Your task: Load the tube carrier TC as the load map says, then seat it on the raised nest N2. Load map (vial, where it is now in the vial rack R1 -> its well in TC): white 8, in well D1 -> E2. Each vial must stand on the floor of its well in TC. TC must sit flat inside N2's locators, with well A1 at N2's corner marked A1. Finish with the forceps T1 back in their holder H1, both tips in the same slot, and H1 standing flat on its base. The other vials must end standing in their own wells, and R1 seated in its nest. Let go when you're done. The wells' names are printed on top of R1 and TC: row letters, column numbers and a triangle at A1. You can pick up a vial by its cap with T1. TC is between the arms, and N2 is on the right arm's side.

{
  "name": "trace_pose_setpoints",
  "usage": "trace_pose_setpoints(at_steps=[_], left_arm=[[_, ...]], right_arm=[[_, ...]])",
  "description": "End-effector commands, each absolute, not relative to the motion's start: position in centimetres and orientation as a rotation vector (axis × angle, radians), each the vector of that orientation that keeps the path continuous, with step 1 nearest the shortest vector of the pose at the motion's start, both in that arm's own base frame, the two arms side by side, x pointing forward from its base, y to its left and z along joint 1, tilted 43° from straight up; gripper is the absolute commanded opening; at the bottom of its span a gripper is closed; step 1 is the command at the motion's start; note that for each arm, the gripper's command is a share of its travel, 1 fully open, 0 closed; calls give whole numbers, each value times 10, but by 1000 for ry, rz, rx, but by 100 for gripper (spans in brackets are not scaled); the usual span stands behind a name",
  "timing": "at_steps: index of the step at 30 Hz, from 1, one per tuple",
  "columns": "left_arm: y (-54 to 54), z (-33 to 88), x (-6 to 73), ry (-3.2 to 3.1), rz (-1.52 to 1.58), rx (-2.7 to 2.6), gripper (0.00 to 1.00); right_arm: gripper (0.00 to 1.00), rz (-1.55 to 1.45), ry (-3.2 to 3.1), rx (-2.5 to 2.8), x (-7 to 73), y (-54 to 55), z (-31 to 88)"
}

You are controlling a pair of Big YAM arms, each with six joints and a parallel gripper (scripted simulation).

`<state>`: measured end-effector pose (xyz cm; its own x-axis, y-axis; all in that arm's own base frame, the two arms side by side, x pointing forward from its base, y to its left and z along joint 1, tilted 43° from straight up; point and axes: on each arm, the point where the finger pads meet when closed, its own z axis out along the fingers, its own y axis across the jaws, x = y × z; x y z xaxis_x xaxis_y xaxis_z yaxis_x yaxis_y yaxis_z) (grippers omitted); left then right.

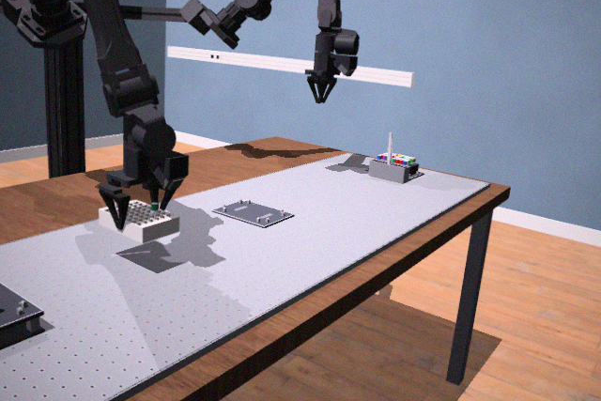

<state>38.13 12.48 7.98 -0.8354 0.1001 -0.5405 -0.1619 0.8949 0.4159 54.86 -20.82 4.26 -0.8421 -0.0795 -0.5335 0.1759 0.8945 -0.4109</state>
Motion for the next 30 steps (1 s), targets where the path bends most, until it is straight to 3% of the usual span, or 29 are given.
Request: trace_pose_setpoints(at_steps=[1,30], left_arm=[[126,84,384,2473,611,-60,24],[126,84,384,2473,611,-60,24]], right_arm=[[0,-621,2455,41,559,-209,71],[0,-629,2456,55,551,-256,94]])
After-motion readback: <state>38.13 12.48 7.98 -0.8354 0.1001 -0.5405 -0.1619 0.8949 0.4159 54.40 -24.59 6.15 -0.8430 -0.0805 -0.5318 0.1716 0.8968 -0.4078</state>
